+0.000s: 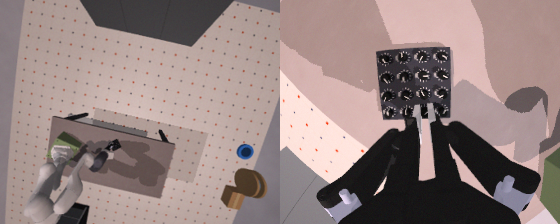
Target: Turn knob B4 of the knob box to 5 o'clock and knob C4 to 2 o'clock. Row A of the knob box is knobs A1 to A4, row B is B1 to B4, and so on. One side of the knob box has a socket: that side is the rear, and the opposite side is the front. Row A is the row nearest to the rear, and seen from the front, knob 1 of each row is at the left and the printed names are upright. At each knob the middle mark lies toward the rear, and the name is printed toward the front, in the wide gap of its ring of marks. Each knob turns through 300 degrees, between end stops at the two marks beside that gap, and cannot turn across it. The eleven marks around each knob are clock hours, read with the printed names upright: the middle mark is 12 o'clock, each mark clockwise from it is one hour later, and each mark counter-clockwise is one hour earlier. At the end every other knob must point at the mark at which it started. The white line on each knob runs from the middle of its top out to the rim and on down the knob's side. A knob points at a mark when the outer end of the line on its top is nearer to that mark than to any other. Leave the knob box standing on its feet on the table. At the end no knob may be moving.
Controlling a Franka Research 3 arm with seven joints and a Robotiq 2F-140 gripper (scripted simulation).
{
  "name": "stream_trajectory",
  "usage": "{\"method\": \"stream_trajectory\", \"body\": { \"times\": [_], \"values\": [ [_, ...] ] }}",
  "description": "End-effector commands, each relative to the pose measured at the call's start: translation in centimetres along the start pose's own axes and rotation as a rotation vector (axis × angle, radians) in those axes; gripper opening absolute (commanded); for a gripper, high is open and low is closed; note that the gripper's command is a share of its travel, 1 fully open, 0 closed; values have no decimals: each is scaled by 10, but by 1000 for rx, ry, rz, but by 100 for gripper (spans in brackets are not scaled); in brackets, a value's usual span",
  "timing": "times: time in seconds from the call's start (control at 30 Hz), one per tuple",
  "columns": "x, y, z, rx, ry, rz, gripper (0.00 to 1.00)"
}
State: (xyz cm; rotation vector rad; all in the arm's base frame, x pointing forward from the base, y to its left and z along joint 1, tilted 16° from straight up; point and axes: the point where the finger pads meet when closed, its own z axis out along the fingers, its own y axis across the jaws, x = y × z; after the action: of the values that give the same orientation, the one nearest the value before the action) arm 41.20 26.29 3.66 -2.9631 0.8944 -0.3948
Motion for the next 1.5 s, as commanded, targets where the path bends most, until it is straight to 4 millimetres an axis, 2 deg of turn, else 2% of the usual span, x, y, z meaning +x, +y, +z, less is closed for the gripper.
{"method": "stream_trajectory", "body": {
  "times": [0.0,0.93,0.97,1.47],
  "values": [
    [0,0,0,6,16,102,5],
    [0,0,0,6,16,128,5],
    [0,0,0,6,16,128,12],
    [0,0,0,6,16,128,12]
  ]
}}
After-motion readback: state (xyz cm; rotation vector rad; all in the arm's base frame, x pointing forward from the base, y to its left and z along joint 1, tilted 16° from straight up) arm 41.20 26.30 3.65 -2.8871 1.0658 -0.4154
